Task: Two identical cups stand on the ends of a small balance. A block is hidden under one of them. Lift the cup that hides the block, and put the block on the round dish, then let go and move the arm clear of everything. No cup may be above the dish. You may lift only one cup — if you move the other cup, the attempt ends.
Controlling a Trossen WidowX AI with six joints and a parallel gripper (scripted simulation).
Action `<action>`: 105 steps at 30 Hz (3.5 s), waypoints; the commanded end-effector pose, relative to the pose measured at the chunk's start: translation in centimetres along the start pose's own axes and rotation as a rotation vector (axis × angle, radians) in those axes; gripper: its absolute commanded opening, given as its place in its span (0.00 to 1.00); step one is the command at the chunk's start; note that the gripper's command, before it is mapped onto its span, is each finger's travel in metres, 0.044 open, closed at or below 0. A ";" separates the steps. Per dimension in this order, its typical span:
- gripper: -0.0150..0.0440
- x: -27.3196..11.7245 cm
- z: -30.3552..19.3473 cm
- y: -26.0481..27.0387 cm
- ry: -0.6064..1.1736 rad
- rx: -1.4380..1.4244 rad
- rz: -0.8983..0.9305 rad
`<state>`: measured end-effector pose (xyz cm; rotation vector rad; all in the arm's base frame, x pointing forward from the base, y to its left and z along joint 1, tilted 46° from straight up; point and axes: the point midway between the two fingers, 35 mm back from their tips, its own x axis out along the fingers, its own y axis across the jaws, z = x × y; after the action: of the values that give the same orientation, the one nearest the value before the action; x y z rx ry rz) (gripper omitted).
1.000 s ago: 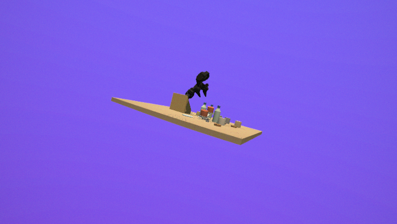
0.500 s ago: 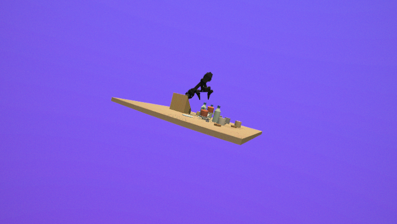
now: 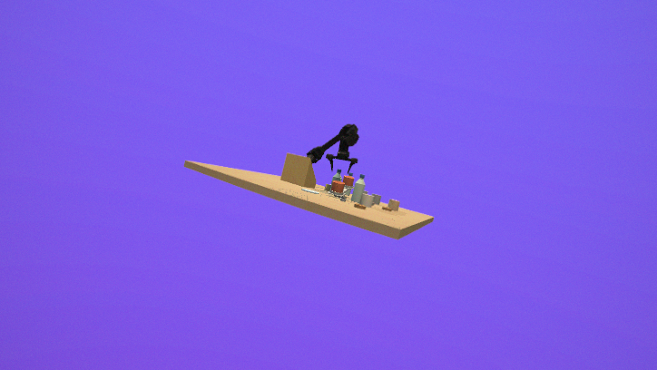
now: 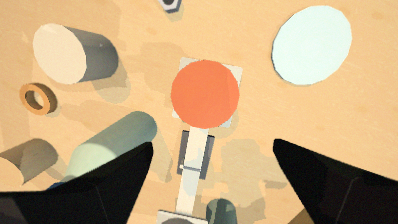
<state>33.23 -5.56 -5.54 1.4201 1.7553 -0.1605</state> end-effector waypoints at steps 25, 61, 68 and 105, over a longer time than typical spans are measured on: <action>1.00 4.9 2.0 1.0 -0.021 0.197 -0.083; 0.87 9.9 1.9 0.5 -0.017 0.197 -0.082; 0.79 9.9 1.9 0.5 -0.017 0.197 -0.082; 0.25 6.1 2.4 1.2 -0.024 0.198 -0.083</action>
<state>35.12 -1.33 -11.03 1.4858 1.8329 -0.4059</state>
